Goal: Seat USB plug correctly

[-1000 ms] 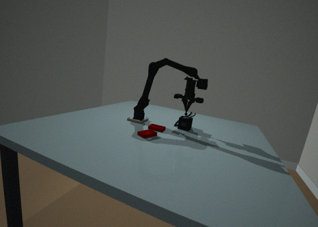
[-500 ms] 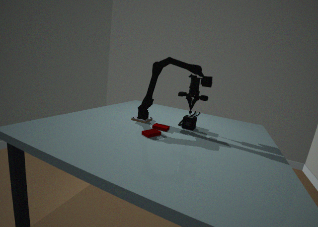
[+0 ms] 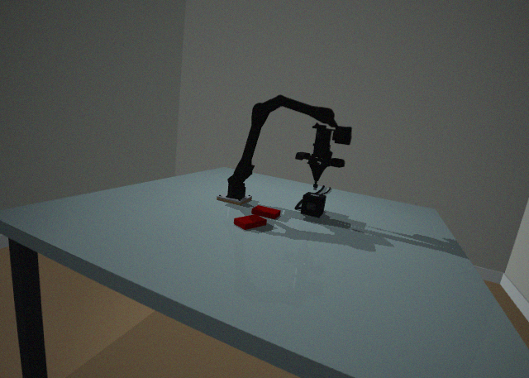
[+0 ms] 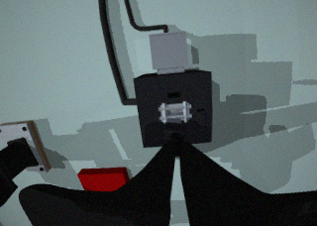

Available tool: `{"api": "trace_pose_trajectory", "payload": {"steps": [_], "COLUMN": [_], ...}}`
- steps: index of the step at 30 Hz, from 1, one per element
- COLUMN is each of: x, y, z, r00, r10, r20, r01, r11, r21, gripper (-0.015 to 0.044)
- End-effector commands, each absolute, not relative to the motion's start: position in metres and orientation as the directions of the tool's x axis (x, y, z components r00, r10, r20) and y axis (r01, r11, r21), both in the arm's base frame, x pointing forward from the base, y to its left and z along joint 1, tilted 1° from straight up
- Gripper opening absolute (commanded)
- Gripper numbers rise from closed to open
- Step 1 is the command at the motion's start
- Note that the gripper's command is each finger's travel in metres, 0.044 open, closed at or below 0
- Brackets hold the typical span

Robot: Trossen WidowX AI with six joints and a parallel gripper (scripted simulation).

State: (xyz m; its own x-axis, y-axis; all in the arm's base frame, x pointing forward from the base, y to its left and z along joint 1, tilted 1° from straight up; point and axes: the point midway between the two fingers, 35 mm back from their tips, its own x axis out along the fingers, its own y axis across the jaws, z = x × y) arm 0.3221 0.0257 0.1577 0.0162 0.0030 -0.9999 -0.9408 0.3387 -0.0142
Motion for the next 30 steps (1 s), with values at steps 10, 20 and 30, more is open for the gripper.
{"api": "trace_pose_trajectory", "payload": {"steps": [10,20,30], "x": [0.3216,0.3216,0.3216], "y": [0.0257,0.0257,0.0257], "z": [0.1571,0.1571,0.1571], "r00": [0.014,0.014,0.014], "r10": [0.003,0.003,0.003], "r20": [-1.000,-1.000,-1.000], "r01": [-0.769,-0.578,-0.347], "r11": [0.639,0.816,0.938], "r21": [-0.009,-0.006,-0.002], "gripper": [0.0000,0.0000,0.0000]}}
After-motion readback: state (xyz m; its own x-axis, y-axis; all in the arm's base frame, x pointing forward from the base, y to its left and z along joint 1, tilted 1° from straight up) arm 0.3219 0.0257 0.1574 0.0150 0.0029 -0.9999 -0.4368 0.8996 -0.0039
